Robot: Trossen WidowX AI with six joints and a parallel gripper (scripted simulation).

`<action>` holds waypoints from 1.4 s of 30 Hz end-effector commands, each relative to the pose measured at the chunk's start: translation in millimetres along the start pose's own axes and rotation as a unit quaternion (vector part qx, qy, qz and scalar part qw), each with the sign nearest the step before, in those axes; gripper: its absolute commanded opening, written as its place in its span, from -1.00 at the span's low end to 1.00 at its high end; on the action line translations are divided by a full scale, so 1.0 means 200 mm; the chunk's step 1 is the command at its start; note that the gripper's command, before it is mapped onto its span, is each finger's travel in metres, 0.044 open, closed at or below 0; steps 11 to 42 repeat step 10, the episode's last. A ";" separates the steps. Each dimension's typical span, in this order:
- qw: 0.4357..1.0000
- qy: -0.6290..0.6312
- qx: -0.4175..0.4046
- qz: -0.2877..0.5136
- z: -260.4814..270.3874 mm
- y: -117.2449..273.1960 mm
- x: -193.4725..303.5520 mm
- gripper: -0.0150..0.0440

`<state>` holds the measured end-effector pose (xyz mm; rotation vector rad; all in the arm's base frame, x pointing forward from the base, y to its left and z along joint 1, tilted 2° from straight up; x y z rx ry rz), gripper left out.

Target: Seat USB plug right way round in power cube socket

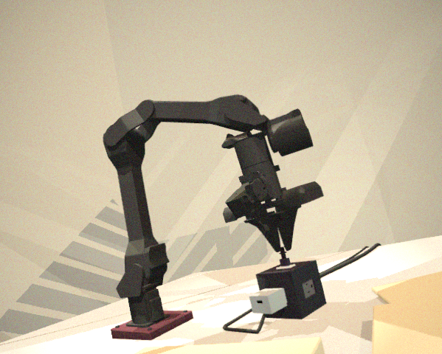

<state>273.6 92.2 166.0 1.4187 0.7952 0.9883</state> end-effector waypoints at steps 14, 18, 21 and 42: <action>1.000 0.000 0.000 0.000 0.00 0.05 0.01 -0.17; 1.000 0.000 0.000 0.000 0.00 0.05 0.01 -0.17; 1.000 0.000 0.000 0.000 0.00 0.05 0.01 -0.17; 1.000 0.000 0.000 0.000 0.00 0.05 0.01 -0.17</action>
Point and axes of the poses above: the point midway between the two fingers, 35 mm back from their tips, its own y axis back along the fingers, its own z axis across the jaws, x = y × z, the point moved 3 cm from there along y, back along the fingers, and after that the axes turned 15 degrees about -y, right-handed, at the moved point
